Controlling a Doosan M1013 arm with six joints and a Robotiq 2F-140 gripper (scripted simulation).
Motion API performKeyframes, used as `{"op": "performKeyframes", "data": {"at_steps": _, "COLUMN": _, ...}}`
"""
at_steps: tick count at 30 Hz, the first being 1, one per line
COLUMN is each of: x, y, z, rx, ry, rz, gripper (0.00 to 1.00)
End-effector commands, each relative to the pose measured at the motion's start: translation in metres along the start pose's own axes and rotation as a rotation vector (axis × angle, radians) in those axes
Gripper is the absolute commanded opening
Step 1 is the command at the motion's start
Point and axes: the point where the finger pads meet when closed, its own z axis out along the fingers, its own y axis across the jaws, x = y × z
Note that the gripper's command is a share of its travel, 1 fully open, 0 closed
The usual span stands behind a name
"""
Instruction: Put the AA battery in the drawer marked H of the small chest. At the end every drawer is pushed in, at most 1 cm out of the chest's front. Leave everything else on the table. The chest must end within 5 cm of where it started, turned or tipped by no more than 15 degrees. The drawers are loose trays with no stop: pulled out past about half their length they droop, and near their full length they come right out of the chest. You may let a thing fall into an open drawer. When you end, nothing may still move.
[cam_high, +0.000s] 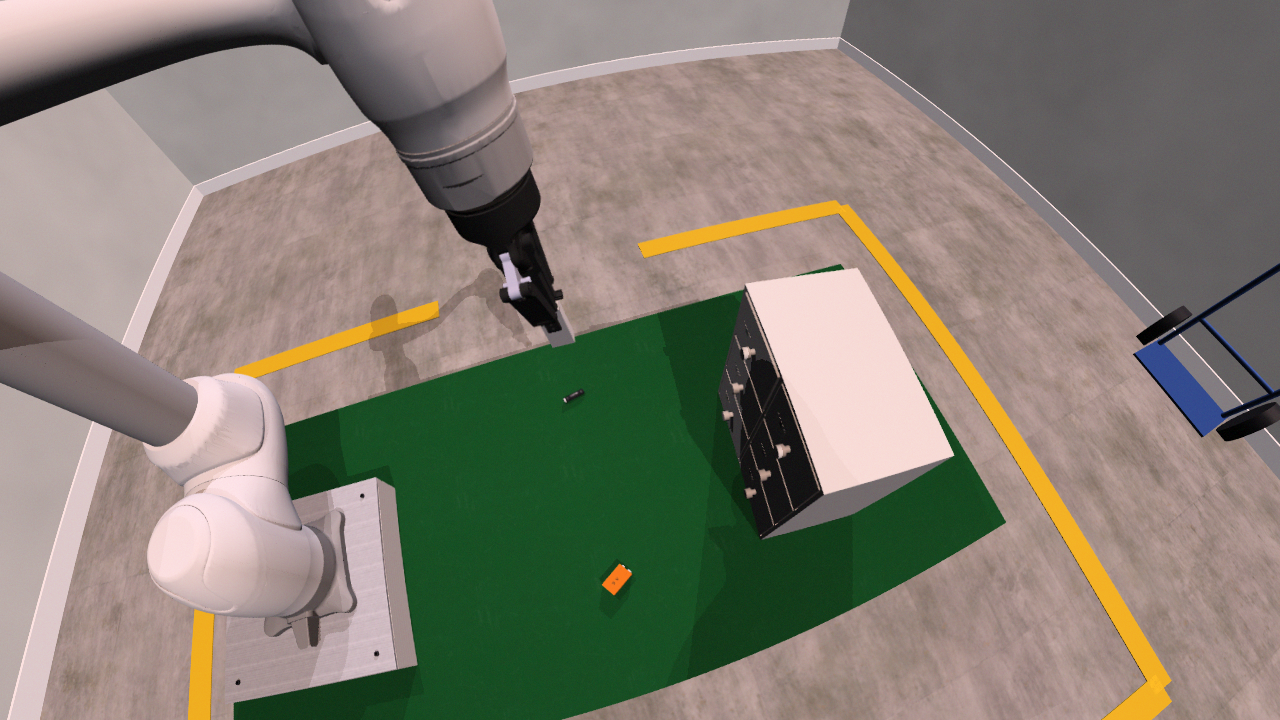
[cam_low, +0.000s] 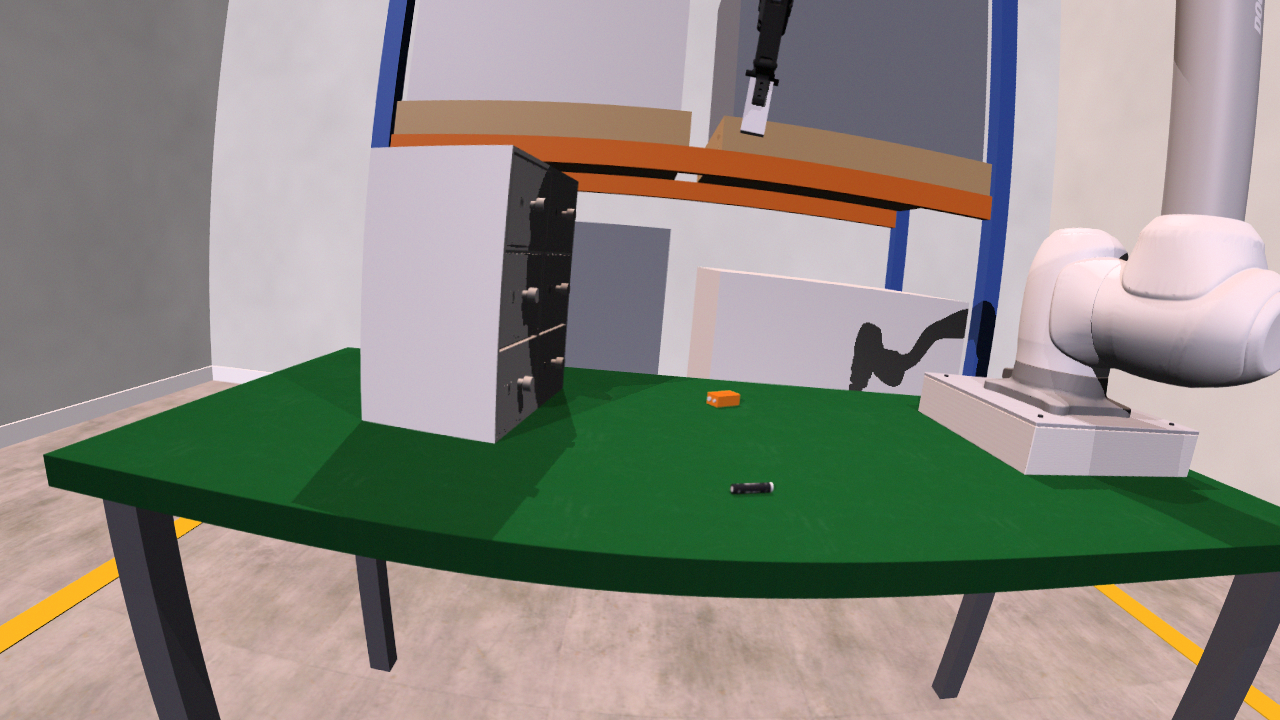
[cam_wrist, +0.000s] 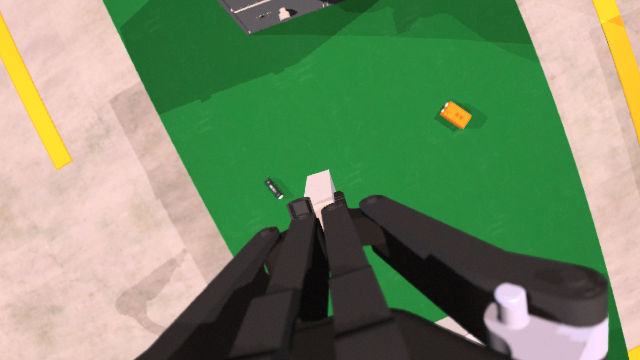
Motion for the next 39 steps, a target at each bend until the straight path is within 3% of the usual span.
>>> {"op": "performKeyframes", "data": {"at_steps": 1, "x": 0.0007, "y": 0.0047, "z": 0.0031, "rx": 0.005, "ry": -0.109, "rz": -0.010, "gripper": 0.00}}
{"op": "performKeyframes", "data": {"at_steps": 11, "x": 0.0007, "y": 0.0047, "z": 0.0031, "rx": 0.005, "ry": -0.109, "rz": -0.010, "gripper": 0.00}}
{"op": "performKeyframes", "data": {"at_steps": 12, "x": 0.0007, "y": 0.0047, "z": 0.0031, "rx": 0.005, "ry": -0.109, "rz": -0.010, "gripper": 1.00}}
{"op": "performKeyframes", "data": {"at_steps": 39, "x": 0.0007, "y": 0.0047, "z": 0.0031, "rx": 0.005, "ry": -0.109, "rz": -0.010, "gripper": 1.00}}
